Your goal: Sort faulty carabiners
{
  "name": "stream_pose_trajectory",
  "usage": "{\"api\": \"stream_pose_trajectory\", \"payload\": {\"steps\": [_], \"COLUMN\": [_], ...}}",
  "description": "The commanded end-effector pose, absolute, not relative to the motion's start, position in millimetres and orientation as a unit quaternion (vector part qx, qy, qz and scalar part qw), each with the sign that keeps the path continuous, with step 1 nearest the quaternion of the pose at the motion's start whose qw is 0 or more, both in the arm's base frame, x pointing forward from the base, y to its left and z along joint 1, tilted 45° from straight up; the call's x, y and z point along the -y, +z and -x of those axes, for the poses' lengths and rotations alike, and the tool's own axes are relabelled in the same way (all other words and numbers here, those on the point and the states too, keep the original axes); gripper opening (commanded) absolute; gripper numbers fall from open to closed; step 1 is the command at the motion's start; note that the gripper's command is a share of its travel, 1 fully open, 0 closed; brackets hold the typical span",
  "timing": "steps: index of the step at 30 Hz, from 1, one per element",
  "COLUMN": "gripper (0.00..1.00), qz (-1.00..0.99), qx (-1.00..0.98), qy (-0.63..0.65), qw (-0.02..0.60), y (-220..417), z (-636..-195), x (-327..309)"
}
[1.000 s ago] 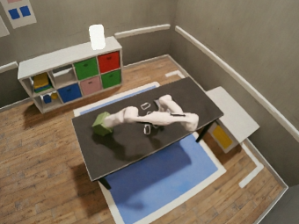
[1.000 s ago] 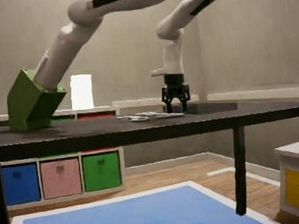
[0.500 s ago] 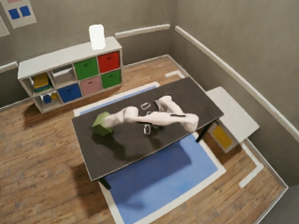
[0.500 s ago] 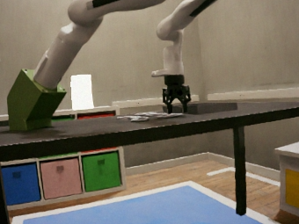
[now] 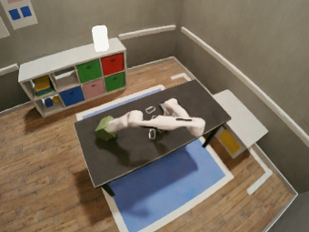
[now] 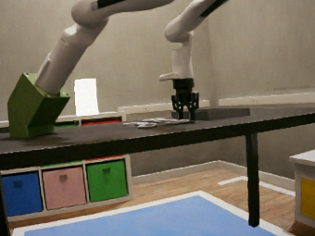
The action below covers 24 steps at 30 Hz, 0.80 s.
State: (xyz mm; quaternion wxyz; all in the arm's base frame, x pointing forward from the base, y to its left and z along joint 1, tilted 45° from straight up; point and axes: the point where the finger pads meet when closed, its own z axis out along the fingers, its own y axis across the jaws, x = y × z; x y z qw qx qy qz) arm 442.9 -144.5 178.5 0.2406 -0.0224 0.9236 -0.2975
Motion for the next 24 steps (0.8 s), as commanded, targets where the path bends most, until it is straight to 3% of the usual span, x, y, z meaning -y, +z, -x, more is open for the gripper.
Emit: {"api": "stream_pose_trajectory", "payload": {"steps": [1, 24], "gripper": [0.0, 0.0], "qz": [0.021, 0.023], "qx": [-0.923, -0.923], "qy": [-0.299, -0.298], "qw": [0.24, 0.242], "y": [178.7, 179.3], "z": [-443.1, -443.1], "x": [146.2, 144.0]}}
